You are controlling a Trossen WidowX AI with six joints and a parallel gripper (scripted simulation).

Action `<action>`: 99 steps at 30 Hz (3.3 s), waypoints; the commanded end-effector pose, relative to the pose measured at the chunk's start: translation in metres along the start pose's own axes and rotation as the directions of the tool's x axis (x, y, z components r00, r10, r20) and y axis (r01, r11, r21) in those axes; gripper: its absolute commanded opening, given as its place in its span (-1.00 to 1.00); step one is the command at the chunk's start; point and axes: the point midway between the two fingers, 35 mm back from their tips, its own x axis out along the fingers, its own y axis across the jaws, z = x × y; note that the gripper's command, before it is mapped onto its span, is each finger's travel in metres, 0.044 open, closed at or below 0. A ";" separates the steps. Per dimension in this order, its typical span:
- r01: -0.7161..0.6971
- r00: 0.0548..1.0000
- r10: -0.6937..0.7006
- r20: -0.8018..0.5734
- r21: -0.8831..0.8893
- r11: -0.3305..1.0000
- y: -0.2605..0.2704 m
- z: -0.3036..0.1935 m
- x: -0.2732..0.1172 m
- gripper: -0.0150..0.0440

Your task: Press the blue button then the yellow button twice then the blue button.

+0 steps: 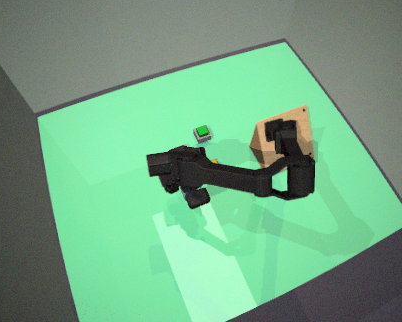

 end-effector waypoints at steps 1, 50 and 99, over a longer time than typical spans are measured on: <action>-0.006 1.000 0.006 -0.005 0.009 1.000 0.000 -0.002 0.007 -0.42; 0.001 1.000 -0.001 -0.008 0.013 1.000 -0.042 -0.093 -0.082 -0.42; -0.005 1.000 0.005 -0.008 0.012 1.000 -0.043 -0.103 0.015 -0.42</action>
